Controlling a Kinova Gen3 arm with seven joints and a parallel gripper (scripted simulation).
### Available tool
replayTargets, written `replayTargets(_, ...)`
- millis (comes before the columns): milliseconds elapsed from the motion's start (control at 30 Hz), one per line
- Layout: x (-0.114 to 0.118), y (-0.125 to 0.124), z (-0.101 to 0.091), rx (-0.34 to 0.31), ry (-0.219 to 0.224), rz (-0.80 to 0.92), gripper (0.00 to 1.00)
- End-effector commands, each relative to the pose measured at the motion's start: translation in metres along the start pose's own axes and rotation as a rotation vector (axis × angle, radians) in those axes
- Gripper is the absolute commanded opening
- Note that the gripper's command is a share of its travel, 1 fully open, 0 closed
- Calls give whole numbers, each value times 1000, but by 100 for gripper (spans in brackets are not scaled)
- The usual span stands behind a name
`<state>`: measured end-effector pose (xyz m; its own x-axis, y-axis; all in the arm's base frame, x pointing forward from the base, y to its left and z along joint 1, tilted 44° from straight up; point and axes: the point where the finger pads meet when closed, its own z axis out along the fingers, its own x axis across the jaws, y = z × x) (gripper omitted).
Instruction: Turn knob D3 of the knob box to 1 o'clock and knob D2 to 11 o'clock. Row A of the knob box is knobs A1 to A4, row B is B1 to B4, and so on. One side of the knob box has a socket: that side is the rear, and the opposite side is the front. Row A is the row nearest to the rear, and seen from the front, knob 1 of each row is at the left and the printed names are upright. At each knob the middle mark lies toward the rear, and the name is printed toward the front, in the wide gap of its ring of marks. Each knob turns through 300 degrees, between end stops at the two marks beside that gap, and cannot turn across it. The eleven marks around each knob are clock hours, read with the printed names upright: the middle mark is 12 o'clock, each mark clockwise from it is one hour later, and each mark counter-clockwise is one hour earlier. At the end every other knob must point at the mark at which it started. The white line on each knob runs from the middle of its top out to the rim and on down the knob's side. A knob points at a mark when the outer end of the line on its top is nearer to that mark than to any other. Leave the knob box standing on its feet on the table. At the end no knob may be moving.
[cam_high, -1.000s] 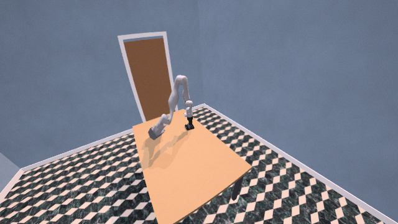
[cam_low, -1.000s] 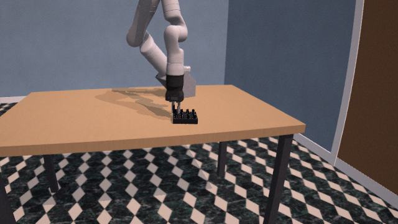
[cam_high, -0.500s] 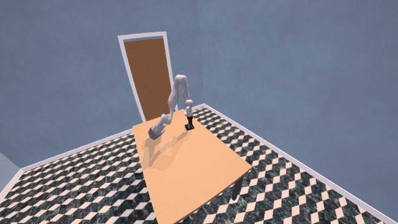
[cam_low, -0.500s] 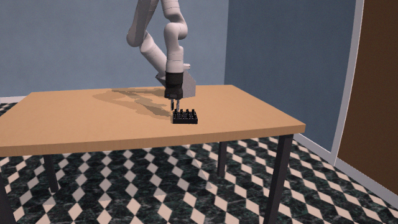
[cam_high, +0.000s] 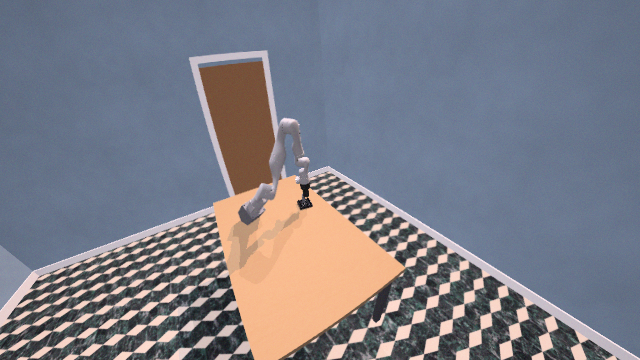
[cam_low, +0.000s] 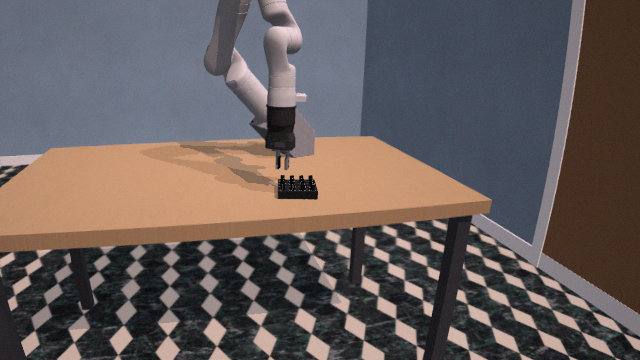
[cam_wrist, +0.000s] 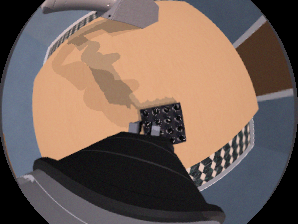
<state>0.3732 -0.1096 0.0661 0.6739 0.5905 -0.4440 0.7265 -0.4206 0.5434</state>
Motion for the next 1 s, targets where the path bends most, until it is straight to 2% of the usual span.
replayTargets(0, 2, 0, -2, -2, 6, -1, 46)
replayTargets(500, 2, 0, -3, -1, 4, 43, 46)
replayTargets(667, 1, 1, -4, 2, -4, 214, 46)
replayTargets(733, 1, 1, -4, 2, -4, 214, 46)
replayTargets(967, 3, 7, -10, 3, -13, 632, 46)
